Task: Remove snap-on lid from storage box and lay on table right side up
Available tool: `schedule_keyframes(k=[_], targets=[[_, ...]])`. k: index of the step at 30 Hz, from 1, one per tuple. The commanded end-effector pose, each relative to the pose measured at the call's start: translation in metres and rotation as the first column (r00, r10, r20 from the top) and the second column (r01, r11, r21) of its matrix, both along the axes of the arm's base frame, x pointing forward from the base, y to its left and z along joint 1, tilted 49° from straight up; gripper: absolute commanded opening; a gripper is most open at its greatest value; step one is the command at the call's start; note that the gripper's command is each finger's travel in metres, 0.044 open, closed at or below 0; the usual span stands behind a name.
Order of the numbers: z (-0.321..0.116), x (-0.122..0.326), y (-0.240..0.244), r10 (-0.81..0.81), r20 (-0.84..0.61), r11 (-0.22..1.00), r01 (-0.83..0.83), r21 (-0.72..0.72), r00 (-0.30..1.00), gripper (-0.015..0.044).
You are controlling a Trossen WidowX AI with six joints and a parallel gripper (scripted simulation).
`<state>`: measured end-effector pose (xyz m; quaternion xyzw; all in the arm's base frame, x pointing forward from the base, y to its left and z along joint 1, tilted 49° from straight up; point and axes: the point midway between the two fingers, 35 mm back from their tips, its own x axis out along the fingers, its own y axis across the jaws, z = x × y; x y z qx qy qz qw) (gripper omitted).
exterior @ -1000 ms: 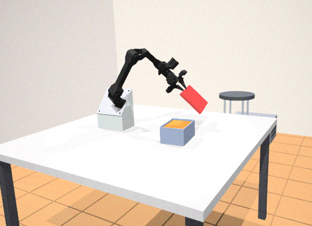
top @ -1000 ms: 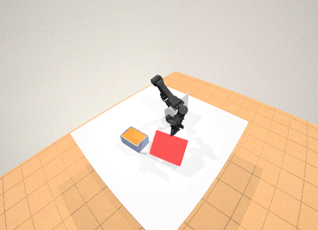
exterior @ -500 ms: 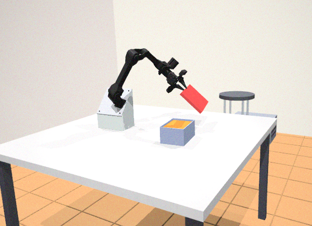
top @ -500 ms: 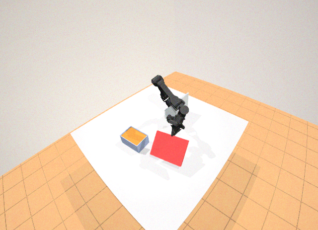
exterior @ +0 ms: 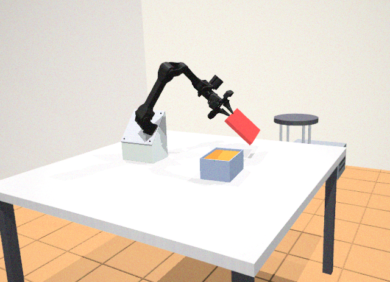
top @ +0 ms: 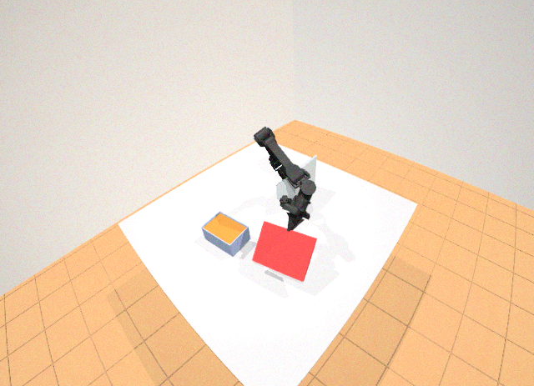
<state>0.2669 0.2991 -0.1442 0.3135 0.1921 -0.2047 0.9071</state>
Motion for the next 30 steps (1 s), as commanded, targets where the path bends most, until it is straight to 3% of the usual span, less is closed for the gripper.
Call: schedule_keyframes(k=[1,30], targets=[[-0.001,0.0,-0.001,0.004,0.004,1.0,-0.004,0.0,1.0,0.0],[-0.017,0.004,-0.018,0.004,0.004,1.0,-0.004,-0.001,1.0,0.0]])
